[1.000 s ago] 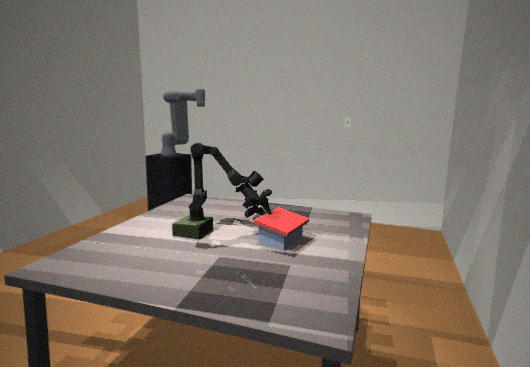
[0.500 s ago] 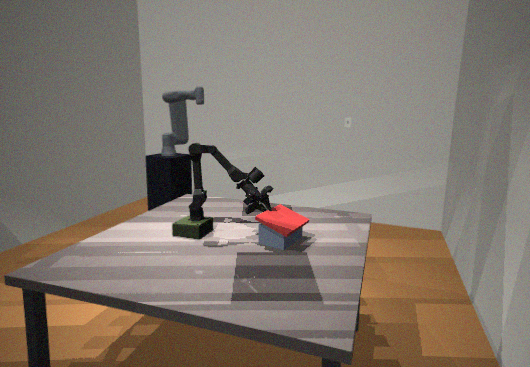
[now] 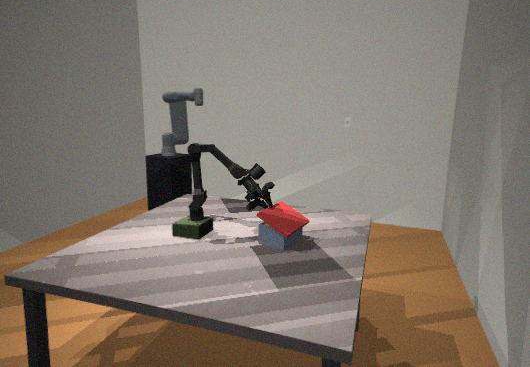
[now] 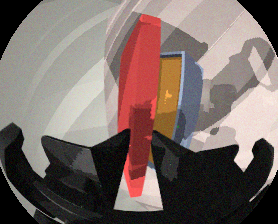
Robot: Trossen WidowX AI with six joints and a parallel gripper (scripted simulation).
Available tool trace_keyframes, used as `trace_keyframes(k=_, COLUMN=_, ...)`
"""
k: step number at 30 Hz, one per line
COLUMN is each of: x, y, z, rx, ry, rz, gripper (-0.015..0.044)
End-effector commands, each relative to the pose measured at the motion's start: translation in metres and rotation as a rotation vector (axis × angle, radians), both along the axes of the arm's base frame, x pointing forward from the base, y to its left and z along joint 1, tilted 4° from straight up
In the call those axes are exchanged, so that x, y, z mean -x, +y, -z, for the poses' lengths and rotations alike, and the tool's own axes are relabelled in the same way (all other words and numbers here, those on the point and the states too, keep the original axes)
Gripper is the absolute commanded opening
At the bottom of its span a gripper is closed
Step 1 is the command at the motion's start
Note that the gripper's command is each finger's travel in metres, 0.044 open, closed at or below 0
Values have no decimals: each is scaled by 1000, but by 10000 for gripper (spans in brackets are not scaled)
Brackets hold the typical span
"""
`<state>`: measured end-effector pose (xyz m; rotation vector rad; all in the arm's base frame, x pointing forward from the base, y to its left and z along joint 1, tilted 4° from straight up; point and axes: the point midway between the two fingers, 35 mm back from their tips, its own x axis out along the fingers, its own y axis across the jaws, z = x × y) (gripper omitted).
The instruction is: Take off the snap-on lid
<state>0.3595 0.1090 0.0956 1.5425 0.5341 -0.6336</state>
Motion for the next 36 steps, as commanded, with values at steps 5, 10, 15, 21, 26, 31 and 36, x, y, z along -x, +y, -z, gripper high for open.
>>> trace_keyframes(k=5, x=-8, y=0, z=-12, rx=-3, ry=-5, rz=-2, gripper=0)
trace_keyframes(k=10, x=-13, y=-1, z=-19, rx=-3, ry=-6, rz=-2, gripper=0)
trace_keyframes(k=15, x=-18, y=-2, z=-25, rx=-3, ry=-6, rz=-2, gripper=0)
trace_keyframes(k=21, x=-24, y=-2, z=-32, rx=-3, ry=-7, rz=-2, gripper=0)
trace_keyframes(k=26, x=-28, y=-3, z=-39, rx=-3, ry=-7, rz=-2, gripper=0)
trace_keyframes(k=31, x=-30, y=-3, z=-45, rx=-2, ry=-7, rz=-2, gripper=0)
trace_keyframes(k=36, x=-34, y=-4, z=-52, rx=-2, ry=-8, rz=-2, gripper=0)
